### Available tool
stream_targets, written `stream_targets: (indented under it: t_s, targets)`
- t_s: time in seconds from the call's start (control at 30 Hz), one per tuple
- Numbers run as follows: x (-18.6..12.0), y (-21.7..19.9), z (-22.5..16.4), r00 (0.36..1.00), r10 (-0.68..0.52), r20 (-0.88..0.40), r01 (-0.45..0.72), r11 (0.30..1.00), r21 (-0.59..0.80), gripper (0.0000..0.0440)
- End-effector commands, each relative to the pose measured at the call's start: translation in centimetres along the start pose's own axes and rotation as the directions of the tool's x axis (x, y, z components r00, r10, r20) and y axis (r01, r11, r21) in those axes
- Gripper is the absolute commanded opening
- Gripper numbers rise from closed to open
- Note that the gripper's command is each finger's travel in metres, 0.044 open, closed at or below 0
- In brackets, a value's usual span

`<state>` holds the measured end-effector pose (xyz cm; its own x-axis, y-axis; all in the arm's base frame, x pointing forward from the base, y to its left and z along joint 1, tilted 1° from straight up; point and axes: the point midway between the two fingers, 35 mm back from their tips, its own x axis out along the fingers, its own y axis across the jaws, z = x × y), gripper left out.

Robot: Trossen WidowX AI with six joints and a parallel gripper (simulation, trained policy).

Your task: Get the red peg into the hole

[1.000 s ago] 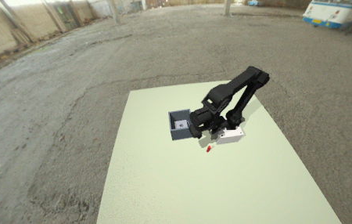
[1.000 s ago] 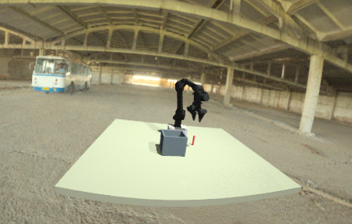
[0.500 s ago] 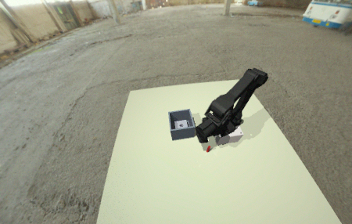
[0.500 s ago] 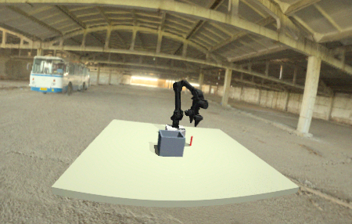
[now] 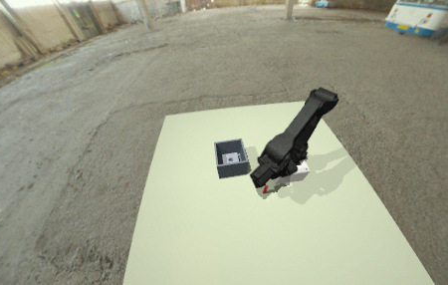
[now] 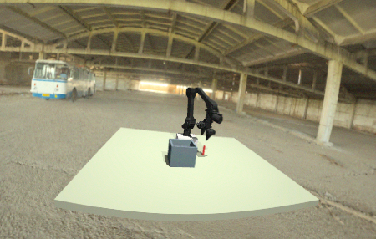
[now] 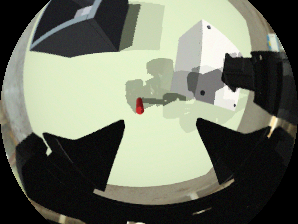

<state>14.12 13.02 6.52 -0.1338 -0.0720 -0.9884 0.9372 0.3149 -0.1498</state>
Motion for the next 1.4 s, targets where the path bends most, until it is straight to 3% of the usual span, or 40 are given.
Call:
stream_targets:
  t_s: [0.0,0.83,1.37]
  targets:
    - [1.3,0.0,0.2,1.0,-0.011,0.026,0.011,1.0,-0.006,0.0425]
    - [8.9,1.6,0.7,0.995,0.029,0.096,-0.028,1.0,-0.006,0.0392]
    - [11.4,3.7,-0.9,0.995,0.079,0.065,-0.074,0.995,-0.064,0.002]
